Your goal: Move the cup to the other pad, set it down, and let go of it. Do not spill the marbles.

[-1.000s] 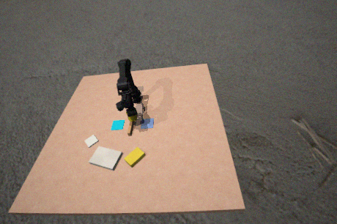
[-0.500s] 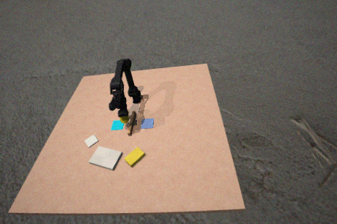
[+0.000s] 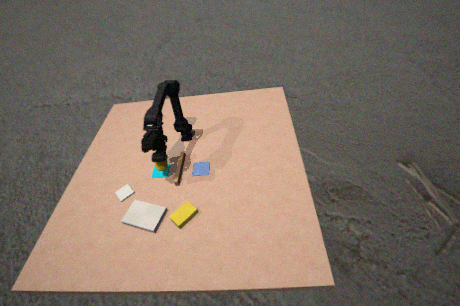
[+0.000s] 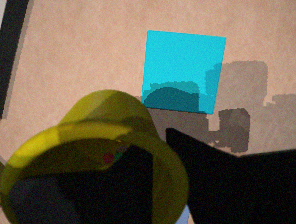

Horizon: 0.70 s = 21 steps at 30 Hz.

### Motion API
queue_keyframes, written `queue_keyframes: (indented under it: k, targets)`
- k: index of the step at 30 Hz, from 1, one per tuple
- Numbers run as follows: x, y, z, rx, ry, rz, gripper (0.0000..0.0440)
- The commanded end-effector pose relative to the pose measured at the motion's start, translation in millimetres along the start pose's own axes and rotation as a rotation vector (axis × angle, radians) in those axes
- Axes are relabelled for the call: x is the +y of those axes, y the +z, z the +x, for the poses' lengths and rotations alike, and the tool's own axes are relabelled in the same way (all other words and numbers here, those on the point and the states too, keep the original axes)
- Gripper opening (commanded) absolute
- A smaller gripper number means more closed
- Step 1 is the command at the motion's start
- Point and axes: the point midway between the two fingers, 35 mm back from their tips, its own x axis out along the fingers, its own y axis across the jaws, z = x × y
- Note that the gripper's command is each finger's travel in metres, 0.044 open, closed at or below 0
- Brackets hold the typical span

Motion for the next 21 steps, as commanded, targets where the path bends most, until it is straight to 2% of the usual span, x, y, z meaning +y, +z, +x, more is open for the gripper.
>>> queue_keyframes:
  k: [1, 21]
  targets:
    - [-5, 9, 7, -0.014, 0.000, 0.021, 0.0000]
    - [-37, 24, 49, -0.032, -0.022, 0.104, 0.0010]
